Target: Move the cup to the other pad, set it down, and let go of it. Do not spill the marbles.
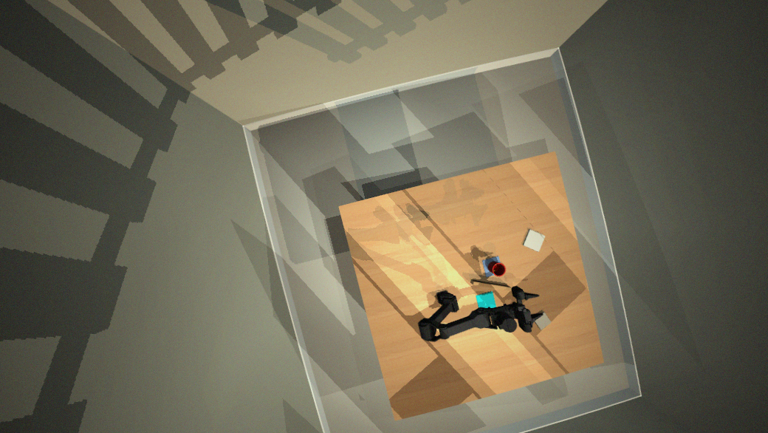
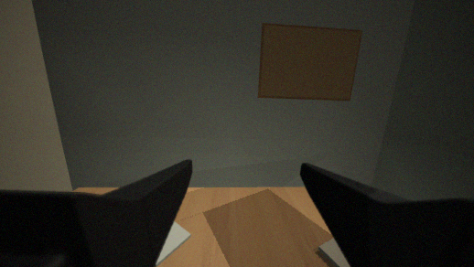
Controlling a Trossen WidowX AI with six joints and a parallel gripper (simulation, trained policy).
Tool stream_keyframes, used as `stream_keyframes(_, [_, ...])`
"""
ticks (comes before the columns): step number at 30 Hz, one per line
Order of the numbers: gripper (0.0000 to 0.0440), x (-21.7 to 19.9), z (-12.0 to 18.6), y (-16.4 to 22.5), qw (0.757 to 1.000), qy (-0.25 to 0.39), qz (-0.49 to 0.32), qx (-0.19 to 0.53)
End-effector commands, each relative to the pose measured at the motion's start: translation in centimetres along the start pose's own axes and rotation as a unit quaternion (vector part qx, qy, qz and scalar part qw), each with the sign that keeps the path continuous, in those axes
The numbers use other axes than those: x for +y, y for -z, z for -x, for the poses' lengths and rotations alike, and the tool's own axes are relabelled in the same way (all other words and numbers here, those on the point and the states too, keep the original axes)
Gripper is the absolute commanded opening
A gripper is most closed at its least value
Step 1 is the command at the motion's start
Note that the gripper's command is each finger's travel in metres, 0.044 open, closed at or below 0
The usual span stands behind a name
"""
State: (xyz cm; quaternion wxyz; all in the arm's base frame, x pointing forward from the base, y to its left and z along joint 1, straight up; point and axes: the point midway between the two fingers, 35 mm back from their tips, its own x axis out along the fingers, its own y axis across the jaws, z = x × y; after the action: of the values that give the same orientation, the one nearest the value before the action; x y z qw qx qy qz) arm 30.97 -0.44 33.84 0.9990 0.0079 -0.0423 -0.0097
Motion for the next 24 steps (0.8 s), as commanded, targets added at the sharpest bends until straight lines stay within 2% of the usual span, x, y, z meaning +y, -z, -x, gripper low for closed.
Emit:
stream_keyframes(1, [0.0374, 0.0, 0.0, -0.1, 1.0, -0.001, 0.0, 0.001])
stream_keyframes(12, [0.0087, 0.4, -0.7, -0.4, 0.999, -0.004, -0.015, 0.032])
stream_keyframes(14, [0.0053, 0.5, -0.9, -0.3, 0.999, -0.004, -0.021, 0.042])
stream_keyframes(20, [0.0128, 1.0, -1.7, -0.5, 0.997, -0.009, -0.046, 0.067])
stream_keyframes(24, [0.0139, 1.4, -2.2, -0.6, 0.994, -0.014, -0.065, 0.085])
